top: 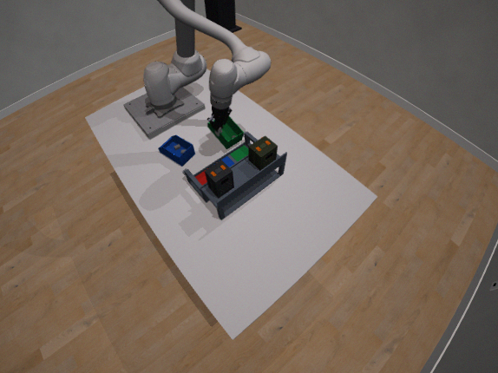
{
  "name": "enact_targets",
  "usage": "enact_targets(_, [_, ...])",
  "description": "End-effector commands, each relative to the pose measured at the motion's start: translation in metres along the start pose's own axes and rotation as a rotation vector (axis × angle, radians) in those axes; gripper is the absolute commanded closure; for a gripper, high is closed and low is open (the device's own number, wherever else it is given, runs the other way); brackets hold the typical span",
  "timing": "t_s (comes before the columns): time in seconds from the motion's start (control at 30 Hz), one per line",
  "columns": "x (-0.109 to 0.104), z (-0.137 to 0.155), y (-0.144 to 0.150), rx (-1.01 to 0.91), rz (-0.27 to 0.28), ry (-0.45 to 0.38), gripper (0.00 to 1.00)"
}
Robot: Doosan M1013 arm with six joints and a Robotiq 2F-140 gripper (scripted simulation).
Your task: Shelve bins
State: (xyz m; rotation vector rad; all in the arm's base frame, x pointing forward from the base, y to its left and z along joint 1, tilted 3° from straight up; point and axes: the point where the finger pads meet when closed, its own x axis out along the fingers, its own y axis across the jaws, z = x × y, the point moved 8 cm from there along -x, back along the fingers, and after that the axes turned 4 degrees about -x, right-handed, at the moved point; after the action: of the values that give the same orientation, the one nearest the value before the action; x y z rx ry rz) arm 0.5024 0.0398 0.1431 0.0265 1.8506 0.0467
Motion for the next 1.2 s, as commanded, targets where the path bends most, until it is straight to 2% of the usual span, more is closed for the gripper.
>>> enact_targets(0.0, [0.0, 0.001, 0.0, 0.0, 0.0, 0.0, 0.9])
enact_targets(1.17, [-0.006, 0.026, -0.002, 0.0, 0.0, 0.0, 0.9])
